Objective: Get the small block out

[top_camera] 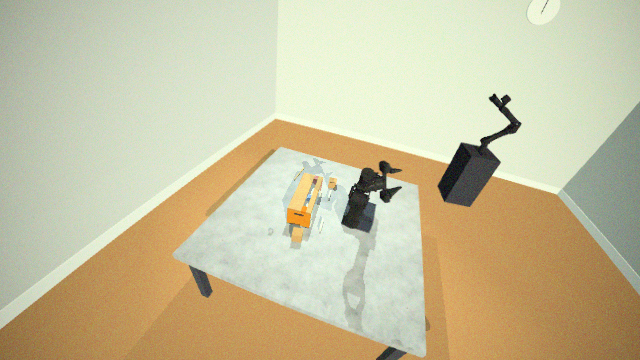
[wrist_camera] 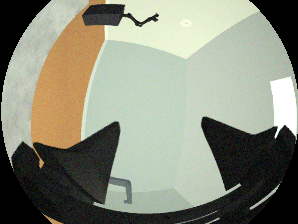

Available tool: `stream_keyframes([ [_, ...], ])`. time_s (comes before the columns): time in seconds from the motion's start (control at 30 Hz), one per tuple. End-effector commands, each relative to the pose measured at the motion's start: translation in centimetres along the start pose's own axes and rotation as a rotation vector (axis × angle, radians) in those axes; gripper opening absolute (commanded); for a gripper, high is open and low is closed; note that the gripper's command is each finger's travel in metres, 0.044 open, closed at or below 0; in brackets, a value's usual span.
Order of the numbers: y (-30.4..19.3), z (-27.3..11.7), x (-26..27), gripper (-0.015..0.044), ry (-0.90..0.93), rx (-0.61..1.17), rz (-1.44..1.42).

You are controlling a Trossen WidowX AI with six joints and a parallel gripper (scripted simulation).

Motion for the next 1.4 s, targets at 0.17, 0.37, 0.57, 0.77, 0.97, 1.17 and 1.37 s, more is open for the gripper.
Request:
stream_keyframes([
  [0.17, 2.8, 6.1, -2.3, 0.04, 0.001, -0.246, -0.011],
  [0.37, 8.2, 11.5, -5.0, 0.04, 0.009, -0.537, -0.044],
  [0.57, 15.7, 14.1, -7.4, 0.04, 0.028, -0.838, -0.118],
  [0.77, 21.5, 13.6, -8.7, 0.04, 0.026, -1.089, -0.195],
  [0.97, 27.3, 11.4, -9.4, 0.04, 0.049, -1.3, -0.293],
  [1.17, 33.4, 5.8, -9.0, 0.04, 0.074, -1.542, -0.462],
  [1.37, 37.0, -1.3, -7.1, 0.04, 0.085, -1.727, -0.666],
])
Point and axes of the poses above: the point midway between the two fingers, 35 mm back from their tips, its own z axis out along the fingers, its own x axis across the jaws, y = z × x, the point moved 9 cm from there along -z, back along the fingers, and after that the axes turned 2 degrees about z, right-handed, at the moved point
